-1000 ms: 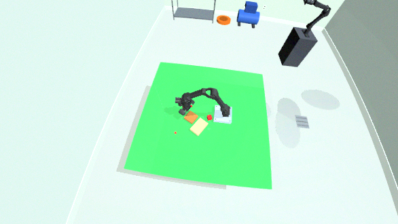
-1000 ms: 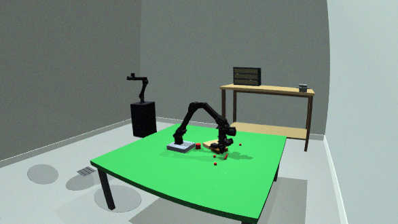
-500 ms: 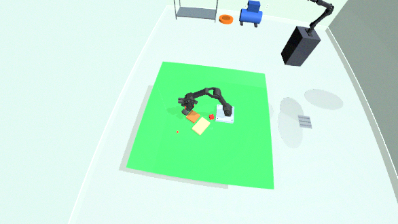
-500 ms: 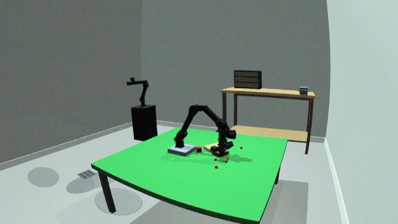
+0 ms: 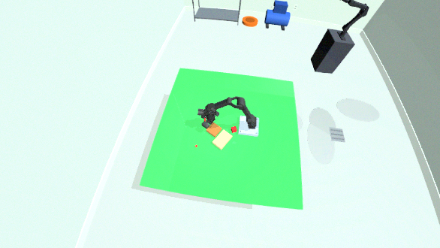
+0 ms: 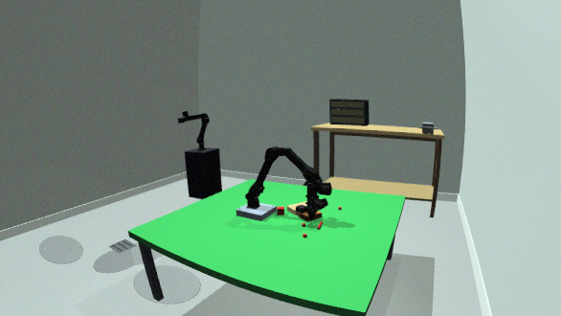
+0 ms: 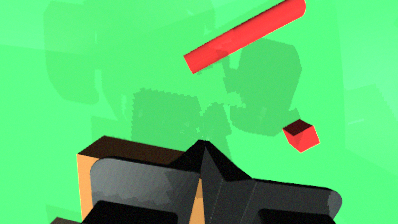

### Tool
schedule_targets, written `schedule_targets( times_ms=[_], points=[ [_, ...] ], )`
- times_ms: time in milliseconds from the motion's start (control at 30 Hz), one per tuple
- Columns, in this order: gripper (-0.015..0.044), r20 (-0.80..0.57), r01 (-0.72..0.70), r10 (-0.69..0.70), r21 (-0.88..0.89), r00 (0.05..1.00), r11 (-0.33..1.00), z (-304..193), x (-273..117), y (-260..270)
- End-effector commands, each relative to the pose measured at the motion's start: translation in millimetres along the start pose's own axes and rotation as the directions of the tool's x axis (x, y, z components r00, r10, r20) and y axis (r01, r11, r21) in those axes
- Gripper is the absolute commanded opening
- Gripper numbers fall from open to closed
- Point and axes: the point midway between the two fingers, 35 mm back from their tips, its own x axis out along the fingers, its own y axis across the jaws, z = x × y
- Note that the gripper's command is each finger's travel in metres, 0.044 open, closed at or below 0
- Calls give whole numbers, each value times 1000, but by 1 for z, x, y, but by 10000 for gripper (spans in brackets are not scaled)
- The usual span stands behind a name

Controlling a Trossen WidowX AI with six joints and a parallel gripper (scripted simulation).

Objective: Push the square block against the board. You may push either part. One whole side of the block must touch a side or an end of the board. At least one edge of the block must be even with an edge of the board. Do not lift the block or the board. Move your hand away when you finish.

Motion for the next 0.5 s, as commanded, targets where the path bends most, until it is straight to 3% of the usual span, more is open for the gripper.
schedule_targets(
  times_ms=[0, 467],
  points=[
    [0, -9, 3, -3, 4, 1000, 1000, -5, 2, -1],
    [0, -9, 3, -3, 4, 1000, 1000, -8, 2, 0]
  ],
)
